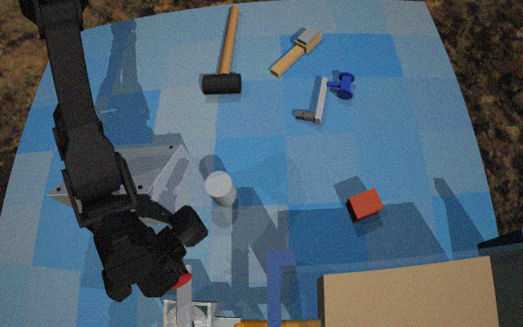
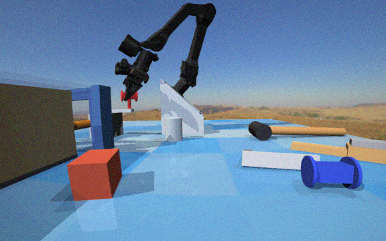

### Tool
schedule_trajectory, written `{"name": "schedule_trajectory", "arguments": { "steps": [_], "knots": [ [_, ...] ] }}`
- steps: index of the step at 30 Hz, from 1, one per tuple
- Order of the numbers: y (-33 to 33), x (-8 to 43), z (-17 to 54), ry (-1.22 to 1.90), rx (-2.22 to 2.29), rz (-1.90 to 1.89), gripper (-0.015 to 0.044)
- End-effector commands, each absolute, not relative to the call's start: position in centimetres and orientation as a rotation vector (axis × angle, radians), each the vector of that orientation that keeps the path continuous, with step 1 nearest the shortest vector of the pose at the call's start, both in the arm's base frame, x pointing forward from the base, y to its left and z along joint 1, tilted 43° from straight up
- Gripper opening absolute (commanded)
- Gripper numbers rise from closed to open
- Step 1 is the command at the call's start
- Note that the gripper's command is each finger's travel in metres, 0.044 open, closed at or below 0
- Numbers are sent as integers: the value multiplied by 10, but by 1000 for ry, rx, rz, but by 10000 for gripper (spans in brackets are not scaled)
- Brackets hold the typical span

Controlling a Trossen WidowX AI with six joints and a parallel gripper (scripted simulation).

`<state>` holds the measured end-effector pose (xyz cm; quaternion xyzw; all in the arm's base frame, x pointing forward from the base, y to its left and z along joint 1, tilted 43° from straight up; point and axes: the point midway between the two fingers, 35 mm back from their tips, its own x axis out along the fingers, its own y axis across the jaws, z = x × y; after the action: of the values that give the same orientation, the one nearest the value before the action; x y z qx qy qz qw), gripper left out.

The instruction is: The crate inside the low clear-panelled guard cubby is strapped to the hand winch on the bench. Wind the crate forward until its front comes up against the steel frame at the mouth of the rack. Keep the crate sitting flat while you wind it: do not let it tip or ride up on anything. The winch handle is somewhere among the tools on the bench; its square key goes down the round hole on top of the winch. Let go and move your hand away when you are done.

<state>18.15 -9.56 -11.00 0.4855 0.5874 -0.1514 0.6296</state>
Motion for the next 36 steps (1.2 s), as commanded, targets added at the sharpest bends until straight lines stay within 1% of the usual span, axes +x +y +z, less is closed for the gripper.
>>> {"name": "schedule_trajectory", "arguments": {
  "steps": [1,36],
  "knots": [
    [-98,165,-114,1372,1105,-380,0],
    [-123,116,-133,1374,1101,-385,0]
  ]
}}
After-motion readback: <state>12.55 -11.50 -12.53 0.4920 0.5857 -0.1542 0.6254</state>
